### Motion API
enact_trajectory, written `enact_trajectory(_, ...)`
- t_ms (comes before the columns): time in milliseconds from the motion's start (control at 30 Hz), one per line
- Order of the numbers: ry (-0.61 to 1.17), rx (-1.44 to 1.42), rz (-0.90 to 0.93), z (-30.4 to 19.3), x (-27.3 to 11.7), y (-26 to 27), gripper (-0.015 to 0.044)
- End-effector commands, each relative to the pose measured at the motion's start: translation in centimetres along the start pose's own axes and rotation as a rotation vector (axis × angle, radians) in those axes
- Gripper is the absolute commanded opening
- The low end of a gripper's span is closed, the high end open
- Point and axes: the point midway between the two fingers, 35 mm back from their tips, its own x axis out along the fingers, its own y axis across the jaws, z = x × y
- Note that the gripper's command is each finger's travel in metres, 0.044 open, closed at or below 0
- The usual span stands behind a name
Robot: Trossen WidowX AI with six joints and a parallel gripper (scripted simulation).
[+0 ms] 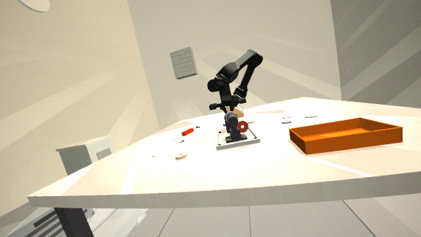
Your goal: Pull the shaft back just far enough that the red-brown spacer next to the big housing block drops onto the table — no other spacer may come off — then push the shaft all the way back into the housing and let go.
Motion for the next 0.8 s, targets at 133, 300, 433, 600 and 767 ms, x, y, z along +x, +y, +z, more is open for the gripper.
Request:
enact_trajectory(133, -0.004, 0.001, -0.001, 0.2, -0.11, 0.05, 0.0)
enact_trajectory(300, -0.004, 0.001, -0.001, 0.26, -0.1, 0.02, 0.0)
enact_trajectory(433, -0.004, 0.001, -0.001, 0.3, -0.1, 0.02, 0.0)
enact_trajectory(600, -0.004, 0.001, -0.001, 0.36, -0.1, 0.02, 0.0)
enact_trajectory(767, -0.004, 0.001, -0.001, 0.41, -0.1, 0.02, 0.0)
